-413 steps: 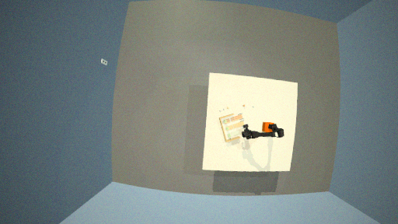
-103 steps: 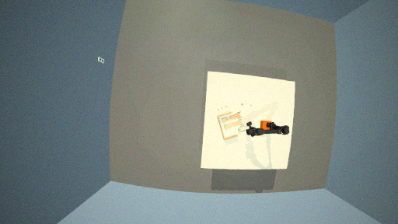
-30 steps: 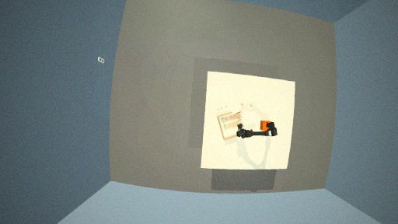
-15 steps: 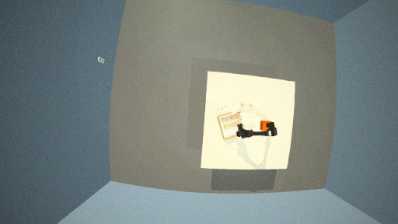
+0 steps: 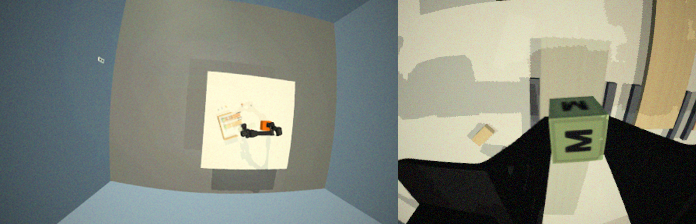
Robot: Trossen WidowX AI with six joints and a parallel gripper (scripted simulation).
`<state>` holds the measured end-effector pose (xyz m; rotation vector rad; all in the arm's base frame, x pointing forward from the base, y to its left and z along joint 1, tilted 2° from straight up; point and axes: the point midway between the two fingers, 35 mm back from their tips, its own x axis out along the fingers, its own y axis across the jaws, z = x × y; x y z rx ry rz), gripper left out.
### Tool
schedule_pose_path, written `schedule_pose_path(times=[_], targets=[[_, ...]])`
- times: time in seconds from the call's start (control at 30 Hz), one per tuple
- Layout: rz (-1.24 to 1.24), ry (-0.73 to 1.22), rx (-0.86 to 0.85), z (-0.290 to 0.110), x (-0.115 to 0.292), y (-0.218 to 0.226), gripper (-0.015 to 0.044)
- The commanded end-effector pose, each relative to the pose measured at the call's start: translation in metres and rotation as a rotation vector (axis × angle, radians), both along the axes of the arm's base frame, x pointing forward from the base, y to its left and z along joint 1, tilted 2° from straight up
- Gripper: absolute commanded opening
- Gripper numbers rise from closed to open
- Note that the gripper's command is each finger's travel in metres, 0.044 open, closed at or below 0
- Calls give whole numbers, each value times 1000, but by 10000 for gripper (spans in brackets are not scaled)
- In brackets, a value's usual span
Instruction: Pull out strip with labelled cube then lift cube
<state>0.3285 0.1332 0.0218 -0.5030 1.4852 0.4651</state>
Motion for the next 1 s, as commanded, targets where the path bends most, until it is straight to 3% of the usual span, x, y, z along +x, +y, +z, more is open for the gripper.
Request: schedule_pose_path(times=[0.0, 0.57, 0.77, 0.97], targets=[[-6, -8, 0, 14, -17, -7, 0], [-6, -6, -1, 14, -47, -19, 0], [-6, -6, -1, 46, -48, -18, 0], [-6, -6, -1, 49, -49, -18, 0]])
